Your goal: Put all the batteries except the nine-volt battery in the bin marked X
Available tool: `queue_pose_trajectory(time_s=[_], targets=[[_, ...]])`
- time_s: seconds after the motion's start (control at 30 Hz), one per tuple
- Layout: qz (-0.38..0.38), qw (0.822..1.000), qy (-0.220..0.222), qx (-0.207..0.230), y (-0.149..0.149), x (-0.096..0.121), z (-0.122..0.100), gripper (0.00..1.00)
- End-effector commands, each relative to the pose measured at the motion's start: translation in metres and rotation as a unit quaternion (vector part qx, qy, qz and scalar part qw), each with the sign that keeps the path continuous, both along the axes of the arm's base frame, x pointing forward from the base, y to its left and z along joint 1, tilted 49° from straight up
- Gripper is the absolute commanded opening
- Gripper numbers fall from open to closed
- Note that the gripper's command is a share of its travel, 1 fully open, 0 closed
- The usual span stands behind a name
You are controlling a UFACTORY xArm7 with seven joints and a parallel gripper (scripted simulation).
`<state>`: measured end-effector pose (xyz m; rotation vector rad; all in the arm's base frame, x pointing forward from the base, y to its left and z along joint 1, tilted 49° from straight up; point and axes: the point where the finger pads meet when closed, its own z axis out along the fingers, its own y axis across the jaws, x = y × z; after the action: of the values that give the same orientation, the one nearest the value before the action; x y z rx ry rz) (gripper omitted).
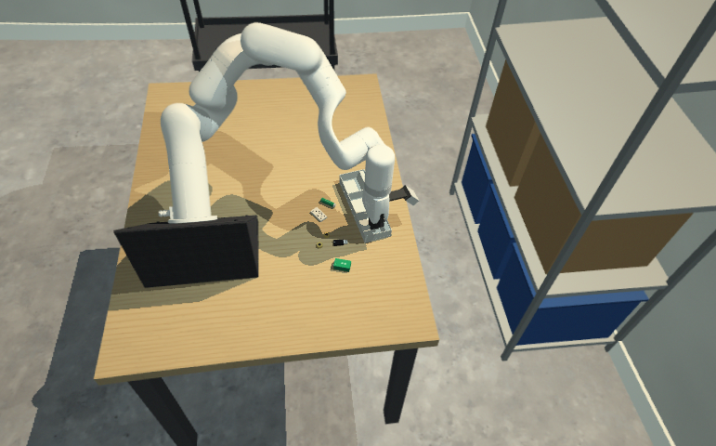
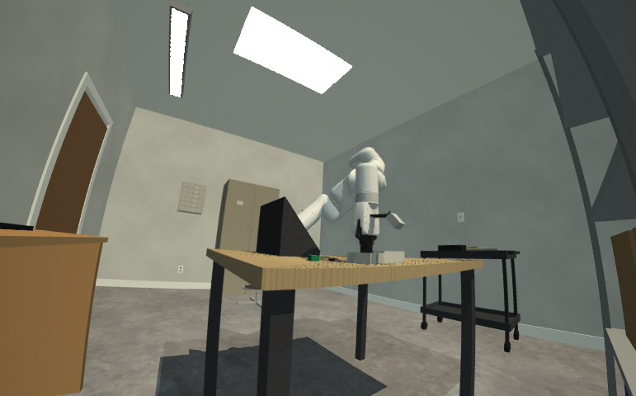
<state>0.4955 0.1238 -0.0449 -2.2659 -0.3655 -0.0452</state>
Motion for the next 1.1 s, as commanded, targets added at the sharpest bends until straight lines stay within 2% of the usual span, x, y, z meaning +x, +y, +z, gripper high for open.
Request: queue_pose_trajectory(time_s=[0.0, 0.33, 1.07], targets=[[-0.002, 1.000, -0.002, -0.001, -0.002, 0.002, 0.001, 0.07], [-0.002, 1.000, -0.002, -0.001, -0.002, 0.002, 0.001, 0.07], [-0.002, 1.000, -0.002, -0.001, -0.022, 0.004, 0.018, 0.07]])
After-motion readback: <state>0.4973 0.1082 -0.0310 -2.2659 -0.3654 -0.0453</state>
